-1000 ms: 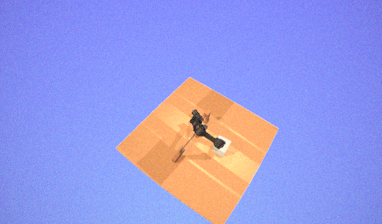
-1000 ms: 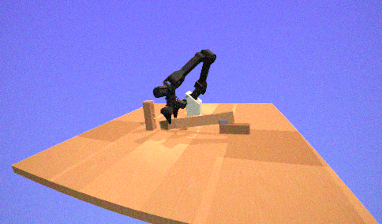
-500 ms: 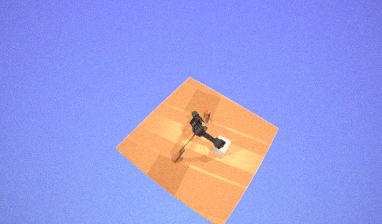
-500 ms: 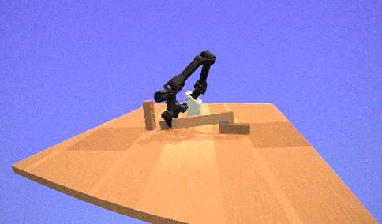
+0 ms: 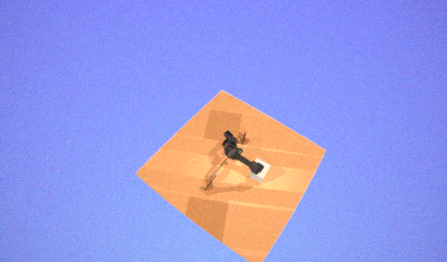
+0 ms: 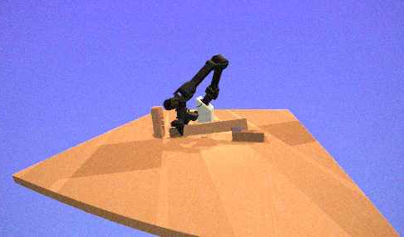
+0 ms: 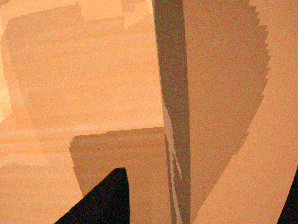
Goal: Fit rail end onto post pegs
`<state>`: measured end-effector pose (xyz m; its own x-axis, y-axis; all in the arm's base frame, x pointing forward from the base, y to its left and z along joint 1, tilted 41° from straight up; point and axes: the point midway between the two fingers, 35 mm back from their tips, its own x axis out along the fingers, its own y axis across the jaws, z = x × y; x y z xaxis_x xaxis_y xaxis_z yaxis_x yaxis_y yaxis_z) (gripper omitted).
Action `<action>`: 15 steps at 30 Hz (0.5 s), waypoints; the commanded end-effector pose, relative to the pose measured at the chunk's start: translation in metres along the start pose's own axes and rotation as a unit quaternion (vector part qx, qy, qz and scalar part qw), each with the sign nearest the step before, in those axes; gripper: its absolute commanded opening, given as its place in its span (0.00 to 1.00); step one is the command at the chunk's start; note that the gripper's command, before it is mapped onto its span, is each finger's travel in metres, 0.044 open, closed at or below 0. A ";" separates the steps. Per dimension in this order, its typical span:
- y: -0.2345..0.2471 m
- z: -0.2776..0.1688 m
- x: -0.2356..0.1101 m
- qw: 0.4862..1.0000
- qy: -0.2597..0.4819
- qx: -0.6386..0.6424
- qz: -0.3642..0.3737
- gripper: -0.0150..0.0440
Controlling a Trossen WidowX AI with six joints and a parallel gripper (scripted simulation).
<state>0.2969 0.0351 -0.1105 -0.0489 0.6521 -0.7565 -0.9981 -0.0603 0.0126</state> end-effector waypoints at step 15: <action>0.000 0.000 0.000 1.000 -0.002 0.002 -0.001 0.25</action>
<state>0.2968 0.0352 -0.1107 -0.0489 0.6522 -0.7565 -0.9982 -0.0585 0.0141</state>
